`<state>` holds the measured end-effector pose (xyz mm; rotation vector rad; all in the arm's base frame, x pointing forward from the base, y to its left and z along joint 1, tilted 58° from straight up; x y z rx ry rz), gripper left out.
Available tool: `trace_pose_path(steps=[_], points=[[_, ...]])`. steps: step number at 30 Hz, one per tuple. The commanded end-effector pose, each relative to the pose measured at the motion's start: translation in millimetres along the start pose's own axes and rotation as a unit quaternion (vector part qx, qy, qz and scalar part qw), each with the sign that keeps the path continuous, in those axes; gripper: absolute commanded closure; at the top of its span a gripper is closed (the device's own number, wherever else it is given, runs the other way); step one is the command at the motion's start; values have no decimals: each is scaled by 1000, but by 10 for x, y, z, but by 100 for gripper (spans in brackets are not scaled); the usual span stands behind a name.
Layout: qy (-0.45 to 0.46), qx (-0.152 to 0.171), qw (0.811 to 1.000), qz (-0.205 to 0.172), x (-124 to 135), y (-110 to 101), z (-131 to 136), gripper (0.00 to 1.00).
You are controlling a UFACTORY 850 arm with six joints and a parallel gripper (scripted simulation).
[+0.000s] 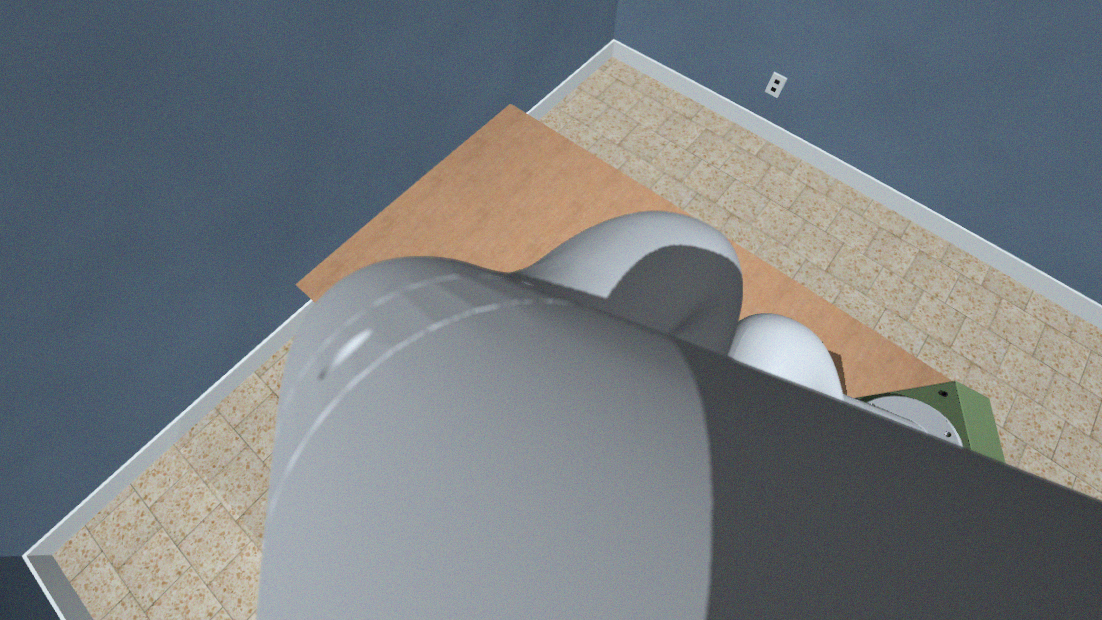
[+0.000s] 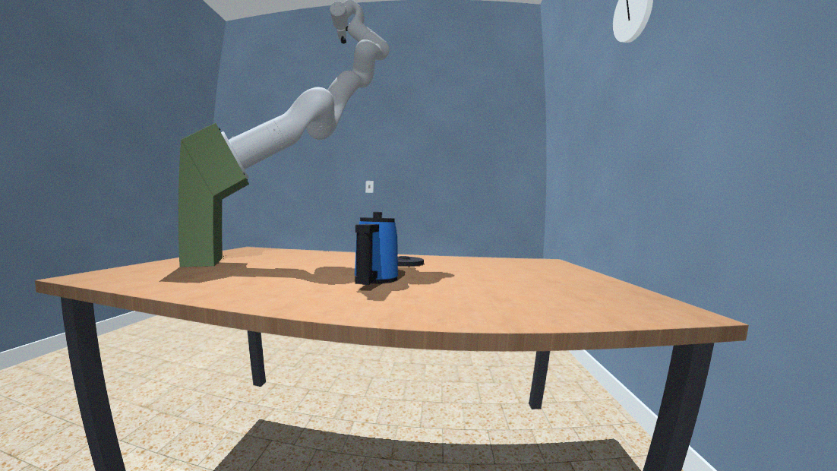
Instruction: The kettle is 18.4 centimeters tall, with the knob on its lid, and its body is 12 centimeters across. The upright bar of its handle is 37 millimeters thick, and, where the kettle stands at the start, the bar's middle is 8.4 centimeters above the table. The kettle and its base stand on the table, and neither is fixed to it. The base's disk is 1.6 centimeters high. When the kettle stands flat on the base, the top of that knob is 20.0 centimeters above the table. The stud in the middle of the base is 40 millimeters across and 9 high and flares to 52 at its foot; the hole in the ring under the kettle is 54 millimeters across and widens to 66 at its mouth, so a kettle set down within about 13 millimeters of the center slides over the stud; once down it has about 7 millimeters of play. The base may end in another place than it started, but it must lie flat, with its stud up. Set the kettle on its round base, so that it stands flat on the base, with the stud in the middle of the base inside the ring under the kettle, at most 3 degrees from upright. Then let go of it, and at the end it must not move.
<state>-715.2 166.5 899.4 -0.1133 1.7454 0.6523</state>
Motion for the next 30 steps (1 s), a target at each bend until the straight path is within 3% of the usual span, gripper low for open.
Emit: trace_pose_path(steps=[1, 15, 17, 19, 30], points=[[15, -10, 999, -33, 152, -236, -138, 19], [56, -47, 984, -160, 685, -1260, -664, 19], [56, -47, 984, -160, 685, -1260, -664, 19], [63, -54, 979, -189, 797, -1524, -763, 19], [77, -73, 956, -275, 1104, -2378, -999, 19]])
Point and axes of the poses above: the point where the finger pads meet when closed, its own y axis out along the fingers, its own z axis across the jaws, x = y × z, the point moved 3 cm from there along -y, back along the fingers, and after that the axes turned 14 degrees about -y, right-handed, at the moved point
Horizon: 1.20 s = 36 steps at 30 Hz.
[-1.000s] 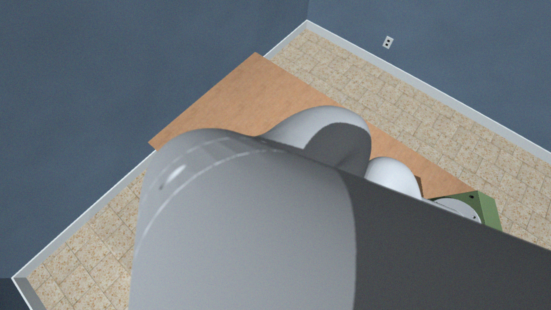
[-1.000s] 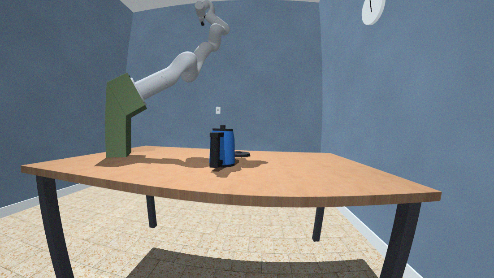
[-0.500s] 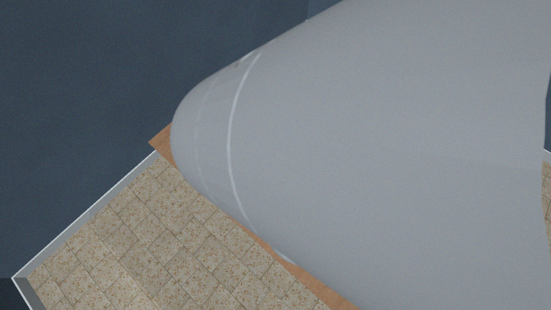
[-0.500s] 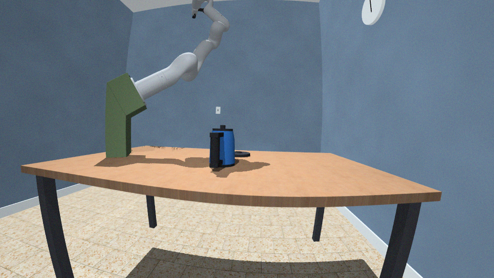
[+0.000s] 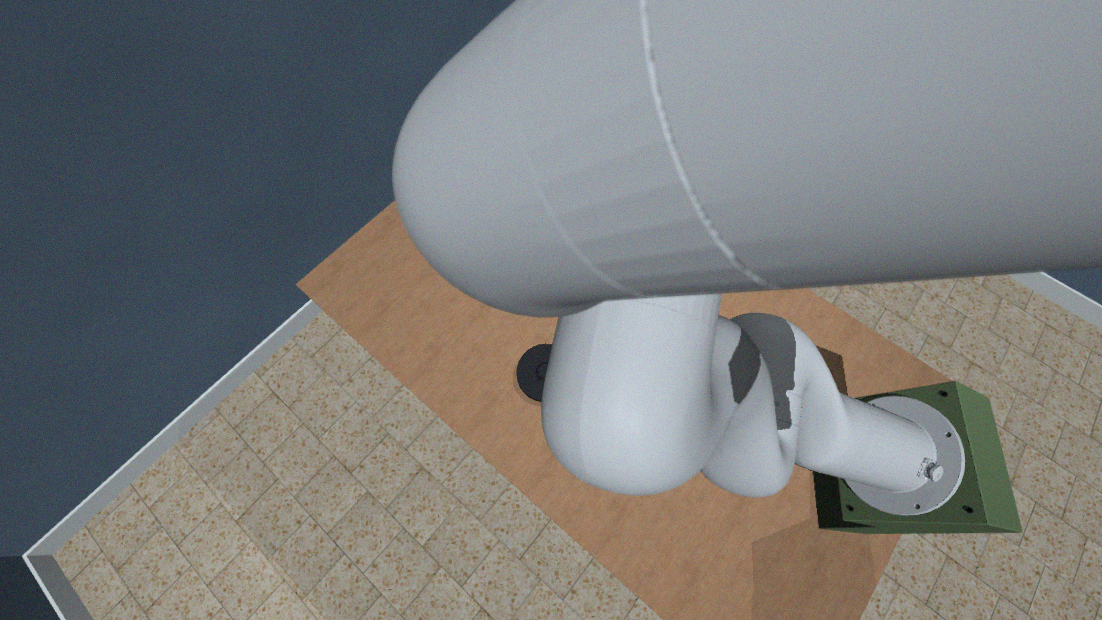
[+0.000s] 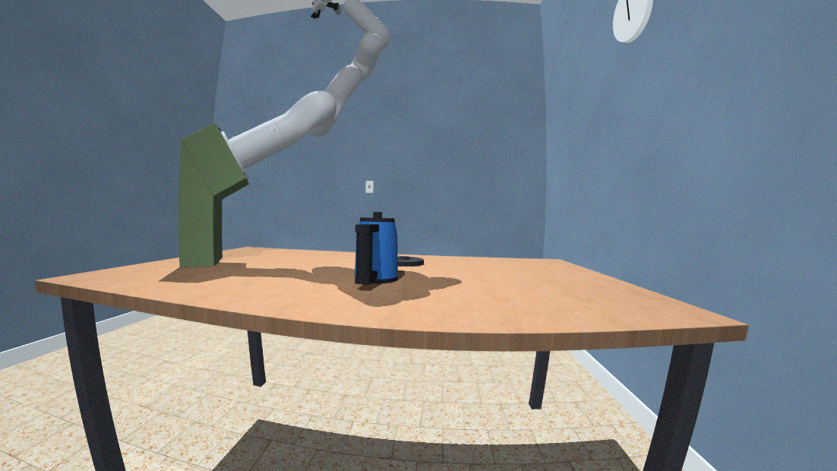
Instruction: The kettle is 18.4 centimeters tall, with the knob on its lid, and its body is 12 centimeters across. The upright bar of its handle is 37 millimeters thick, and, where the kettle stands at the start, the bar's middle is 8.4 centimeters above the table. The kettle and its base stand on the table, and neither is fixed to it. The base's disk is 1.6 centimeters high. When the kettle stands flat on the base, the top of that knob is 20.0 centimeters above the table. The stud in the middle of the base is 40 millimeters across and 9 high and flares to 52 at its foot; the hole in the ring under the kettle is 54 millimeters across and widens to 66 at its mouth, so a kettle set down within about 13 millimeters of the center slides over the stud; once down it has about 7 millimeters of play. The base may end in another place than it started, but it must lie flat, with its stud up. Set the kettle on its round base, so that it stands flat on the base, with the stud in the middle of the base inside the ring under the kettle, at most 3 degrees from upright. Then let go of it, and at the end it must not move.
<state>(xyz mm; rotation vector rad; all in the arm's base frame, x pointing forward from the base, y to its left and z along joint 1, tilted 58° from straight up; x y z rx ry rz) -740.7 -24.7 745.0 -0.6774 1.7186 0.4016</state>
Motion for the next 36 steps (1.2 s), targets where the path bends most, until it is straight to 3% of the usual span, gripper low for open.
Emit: trace_pose_path(steps=[1, 4, 6, 19, 21, 23, 36], points=[[7, -7, 999, -40, 318, -276, -97, 19], [8, -8, 999, -49, 382, -334, -116, 19], [11, -12, 997, -77, 604, -544, -175, 19], [16, -20, 984, -176, 1355, -1357, -300, 19], [16, -20, 984, -176, 1355, -1357, -300, 19], [16, -20, 979, -203, 1551, -1598, -309, 19], [9, -15, 956, -293, 2205, -2501, -246, 19]])
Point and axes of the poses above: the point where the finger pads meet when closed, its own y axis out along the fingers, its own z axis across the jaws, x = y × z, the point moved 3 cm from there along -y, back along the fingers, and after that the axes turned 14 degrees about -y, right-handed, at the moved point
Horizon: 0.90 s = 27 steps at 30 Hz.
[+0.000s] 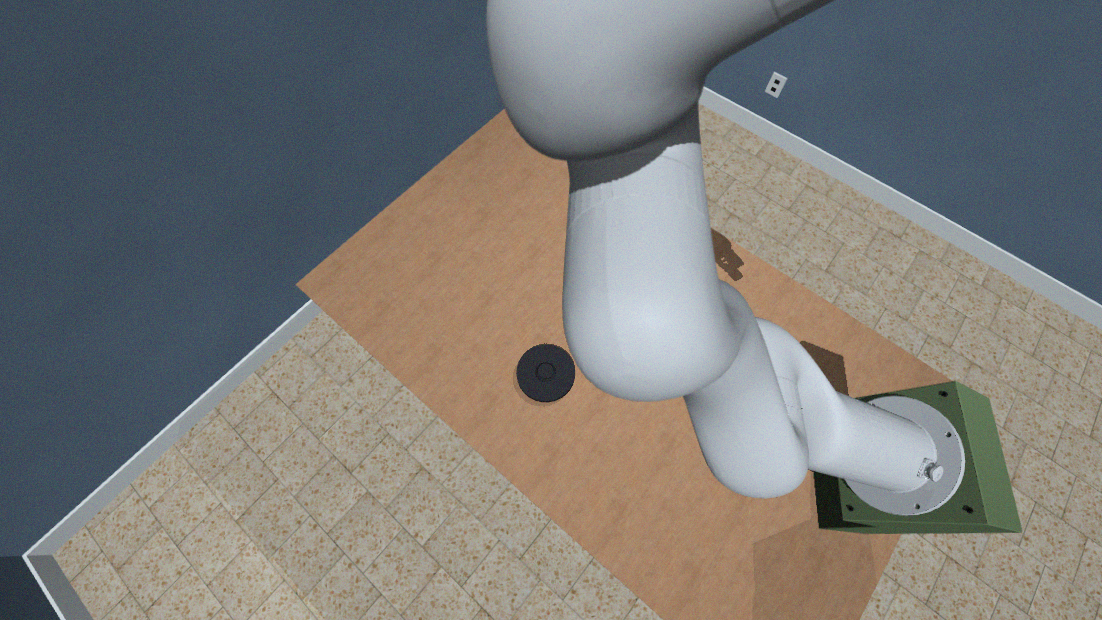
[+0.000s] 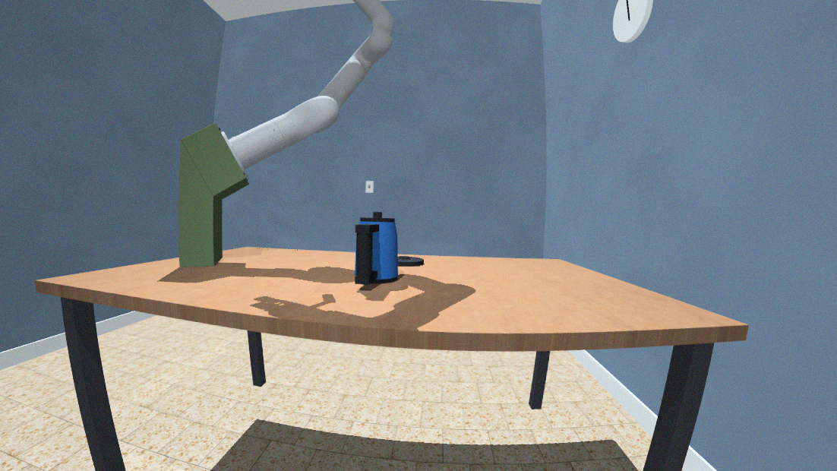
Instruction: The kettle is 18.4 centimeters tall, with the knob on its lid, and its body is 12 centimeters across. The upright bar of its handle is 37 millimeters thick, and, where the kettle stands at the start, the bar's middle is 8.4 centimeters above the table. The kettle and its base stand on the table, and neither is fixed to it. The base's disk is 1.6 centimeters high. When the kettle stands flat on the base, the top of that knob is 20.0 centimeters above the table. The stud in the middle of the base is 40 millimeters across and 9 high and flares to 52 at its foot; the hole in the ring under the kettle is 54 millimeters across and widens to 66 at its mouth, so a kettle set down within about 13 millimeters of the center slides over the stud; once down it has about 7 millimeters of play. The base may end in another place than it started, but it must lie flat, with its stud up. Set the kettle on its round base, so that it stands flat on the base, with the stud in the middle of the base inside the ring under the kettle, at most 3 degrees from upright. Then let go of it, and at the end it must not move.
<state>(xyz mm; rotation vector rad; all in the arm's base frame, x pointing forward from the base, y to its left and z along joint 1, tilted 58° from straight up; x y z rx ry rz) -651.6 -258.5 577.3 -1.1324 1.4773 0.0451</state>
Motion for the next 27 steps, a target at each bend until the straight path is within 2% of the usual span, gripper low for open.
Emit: trace_pose_path(steps=[1, 2, 4, 17, 19, 21, 27], points=[[-1, 2, 1000, -28, 307, -144, 33, 19], [-1, 2, 1000, -28, 307, -144, 33, 19], [-3, 6, 999, -53, 582, -283, 75, 19], [-13, 27, 990, -137, 1527, -825, 319, 19], [-13, 27, 990, -137, 1527, -825, 319, 19], [-16, 34, 987, -159, 1775, -987, 412, 19], [-23, 48, 980, -193, 2158, -1253, 585, 19]])
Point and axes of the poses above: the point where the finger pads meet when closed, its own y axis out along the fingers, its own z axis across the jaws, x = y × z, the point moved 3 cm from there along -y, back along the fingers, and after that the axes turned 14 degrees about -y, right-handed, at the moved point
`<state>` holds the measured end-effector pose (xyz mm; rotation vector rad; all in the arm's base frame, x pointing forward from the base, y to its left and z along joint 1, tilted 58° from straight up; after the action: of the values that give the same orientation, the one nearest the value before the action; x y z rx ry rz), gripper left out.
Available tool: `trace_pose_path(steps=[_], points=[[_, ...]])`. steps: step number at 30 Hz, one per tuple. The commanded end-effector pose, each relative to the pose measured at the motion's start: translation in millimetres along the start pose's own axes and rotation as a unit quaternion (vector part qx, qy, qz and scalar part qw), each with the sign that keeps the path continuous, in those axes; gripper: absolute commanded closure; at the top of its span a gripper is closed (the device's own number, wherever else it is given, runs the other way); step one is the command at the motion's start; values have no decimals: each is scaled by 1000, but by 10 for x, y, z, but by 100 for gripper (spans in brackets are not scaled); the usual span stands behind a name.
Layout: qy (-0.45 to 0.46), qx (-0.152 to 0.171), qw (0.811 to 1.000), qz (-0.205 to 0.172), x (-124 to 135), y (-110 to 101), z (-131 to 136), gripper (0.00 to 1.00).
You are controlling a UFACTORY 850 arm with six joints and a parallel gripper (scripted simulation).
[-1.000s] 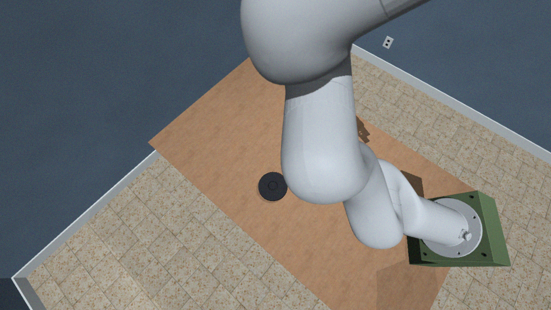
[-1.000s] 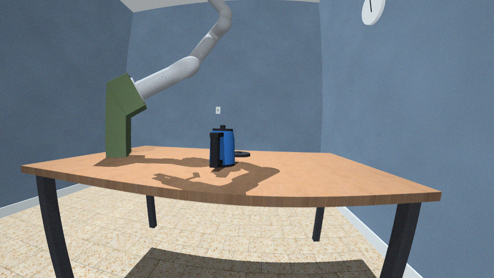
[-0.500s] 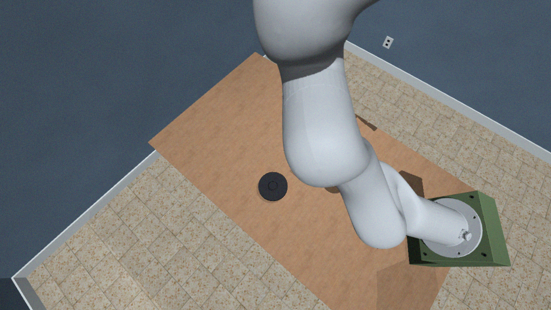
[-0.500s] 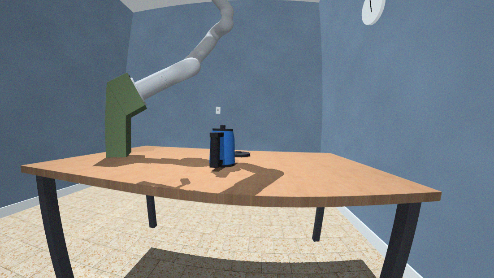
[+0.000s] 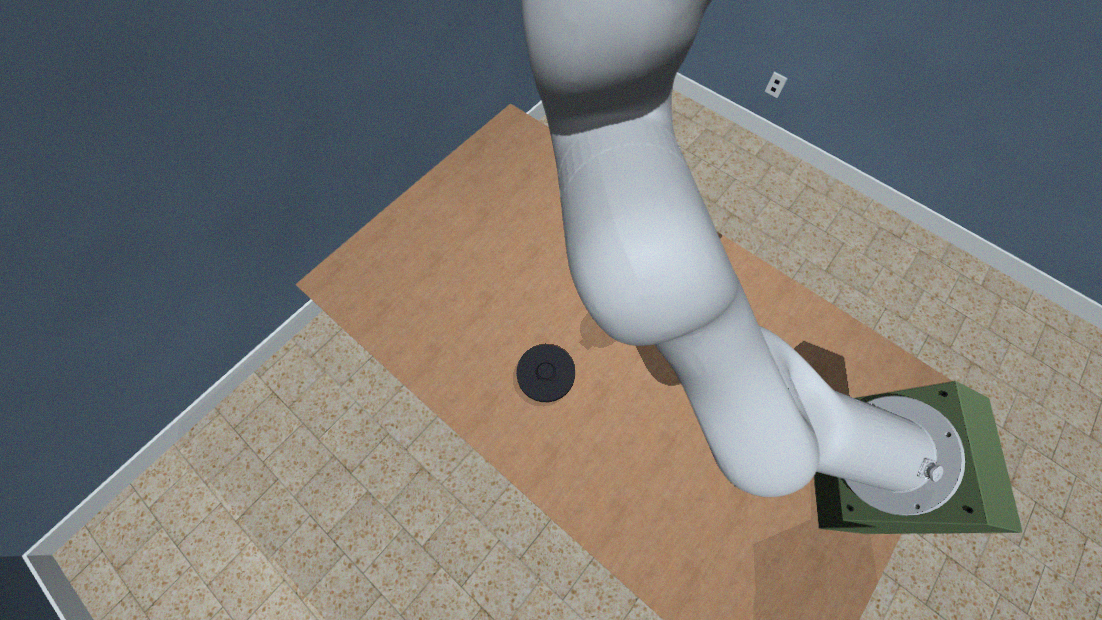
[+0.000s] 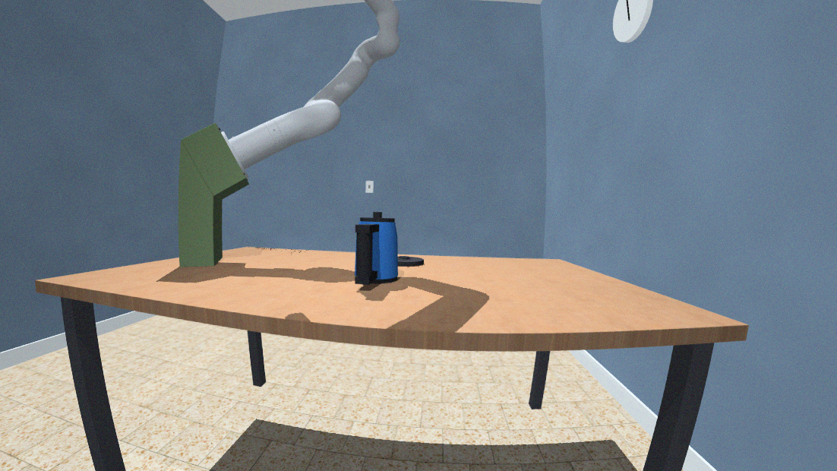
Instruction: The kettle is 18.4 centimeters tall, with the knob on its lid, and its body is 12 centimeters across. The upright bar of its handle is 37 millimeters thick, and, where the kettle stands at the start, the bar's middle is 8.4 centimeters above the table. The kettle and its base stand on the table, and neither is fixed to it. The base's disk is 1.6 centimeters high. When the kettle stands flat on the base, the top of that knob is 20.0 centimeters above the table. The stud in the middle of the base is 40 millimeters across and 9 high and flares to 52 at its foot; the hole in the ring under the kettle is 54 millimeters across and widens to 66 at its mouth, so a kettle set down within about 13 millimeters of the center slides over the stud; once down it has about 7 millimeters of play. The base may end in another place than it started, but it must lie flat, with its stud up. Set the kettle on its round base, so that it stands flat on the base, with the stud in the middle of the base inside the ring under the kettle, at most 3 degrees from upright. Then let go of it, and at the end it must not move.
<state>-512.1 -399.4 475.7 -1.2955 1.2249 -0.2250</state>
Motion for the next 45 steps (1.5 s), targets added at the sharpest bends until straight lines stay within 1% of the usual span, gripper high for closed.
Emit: trace_pose_path(steps=[1, 7, 9, 11, 24, 26, 28, 30, 41, 43, 45], points=[[-4, 11, 999, -30, 388, -97, 149, 19], [-10, 29, 997, -64, 852, -227, 369, 19], [-10, 29, 997, -64, 852, -227, 369, 19], [-14, 41, 996, -83, 1114, -308, 512, 19], [-26, 88, 985, -146, 1991, -627, 1112, 19], [-26, 88, 985, -146, 1991, -627, 1112, 19], [-30, 103, 981, -161, 2215, -722, 1301, 19], [-31, 110, 979, -167, 2311, -764, 1387, 19], [-42, 161, 964, -208, 2941, -1074, 2052, 19], [-42, 161, 964, -208, 2941, -1074, 2052, 19], [-44, 178, 958, -219, 3114, -1171, 2272, 19]])
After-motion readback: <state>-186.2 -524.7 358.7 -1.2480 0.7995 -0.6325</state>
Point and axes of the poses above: the point where the finger pads meet when closed, its own y axis out along the fingers, its own z axis across the jaws, x = y × z, the point moved 3 cm from there along -y, back along the fingers, and after that the axes turned 14 degrees about -y, right-handed, at the moved point
